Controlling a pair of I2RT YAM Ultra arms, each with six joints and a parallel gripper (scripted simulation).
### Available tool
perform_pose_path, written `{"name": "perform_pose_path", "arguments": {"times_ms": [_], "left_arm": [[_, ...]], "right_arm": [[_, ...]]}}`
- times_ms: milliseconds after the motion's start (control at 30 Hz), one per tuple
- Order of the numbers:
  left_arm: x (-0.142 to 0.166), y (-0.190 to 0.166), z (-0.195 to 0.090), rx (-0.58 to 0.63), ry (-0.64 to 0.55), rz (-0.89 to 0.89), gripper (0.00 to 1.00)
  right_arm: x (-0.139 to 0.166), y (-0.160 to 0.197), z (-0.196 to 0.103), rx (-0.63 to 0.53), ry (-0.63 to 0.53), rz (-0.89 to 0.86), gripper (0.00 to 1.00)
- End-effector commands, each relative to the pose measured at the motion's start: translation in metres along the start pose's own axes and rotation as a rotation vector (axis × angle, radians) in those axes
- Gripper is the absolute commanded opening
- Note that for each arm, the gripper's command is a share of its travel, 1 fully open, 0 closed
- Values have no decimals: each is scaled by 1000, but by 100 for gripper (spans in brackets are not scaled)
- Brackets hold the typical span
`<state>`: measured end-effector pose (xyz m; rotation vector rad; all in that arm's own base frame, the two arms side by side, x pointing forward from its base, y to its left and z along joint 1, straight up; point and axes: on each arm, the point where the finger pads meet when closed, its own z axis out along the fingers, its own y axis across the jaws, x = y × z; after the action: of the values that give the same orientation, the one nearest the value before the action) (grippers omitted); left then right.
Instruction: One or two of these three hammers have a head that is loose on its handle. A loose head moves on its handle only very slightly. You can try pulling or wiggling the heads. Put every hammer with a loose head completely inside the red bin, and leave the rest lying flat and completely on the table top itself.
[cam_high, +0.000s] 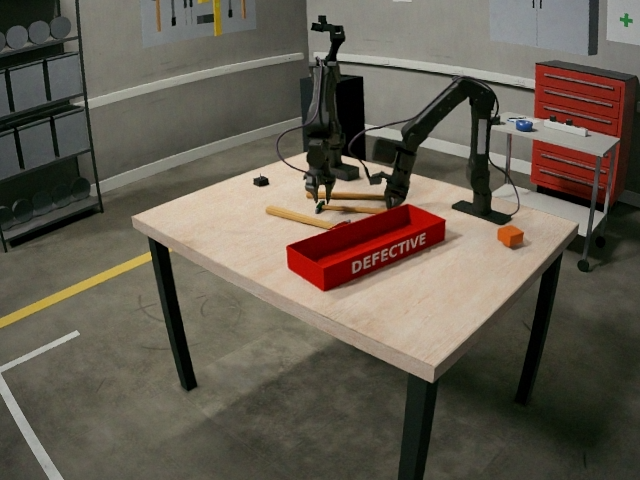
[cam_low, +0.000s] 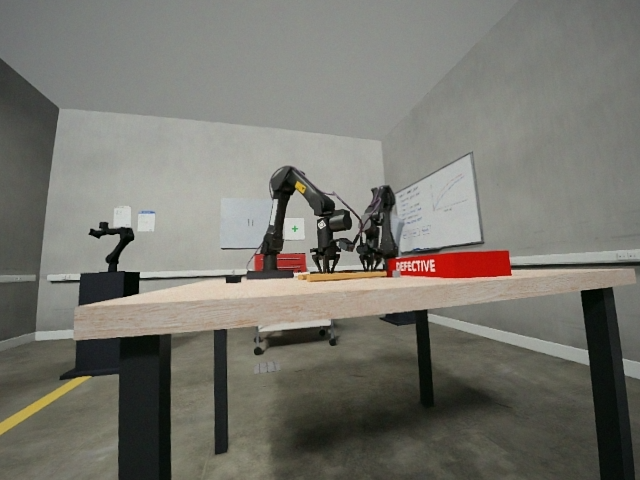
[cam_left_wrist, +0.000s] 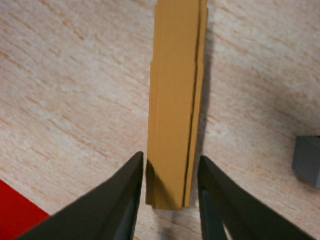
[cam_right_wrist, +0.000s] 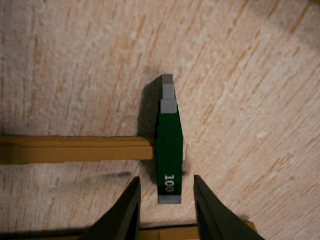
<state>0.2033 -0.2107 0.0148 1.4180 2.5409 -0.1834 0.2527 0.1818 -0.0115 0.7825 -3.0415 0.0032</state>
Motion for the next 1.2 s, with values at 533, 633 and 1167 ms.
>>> {"name": "perform_pose_path", "arguments": {"times_ms": [533, 633, 1167], "left_arm": [[-6, 2, -2, -1, -12, 0, 17], [-6, 2, -2, -1, -12, 0, 17], [-6, 2, -2, -1, -12, 0, 17]], "right_arm": [[-3, -1, -3, -3, -17, 5, 29], [-3, -1, -3, -3, -17, 5, 24], [-3, -2, -1, -4, -18, 15, 7]]}}
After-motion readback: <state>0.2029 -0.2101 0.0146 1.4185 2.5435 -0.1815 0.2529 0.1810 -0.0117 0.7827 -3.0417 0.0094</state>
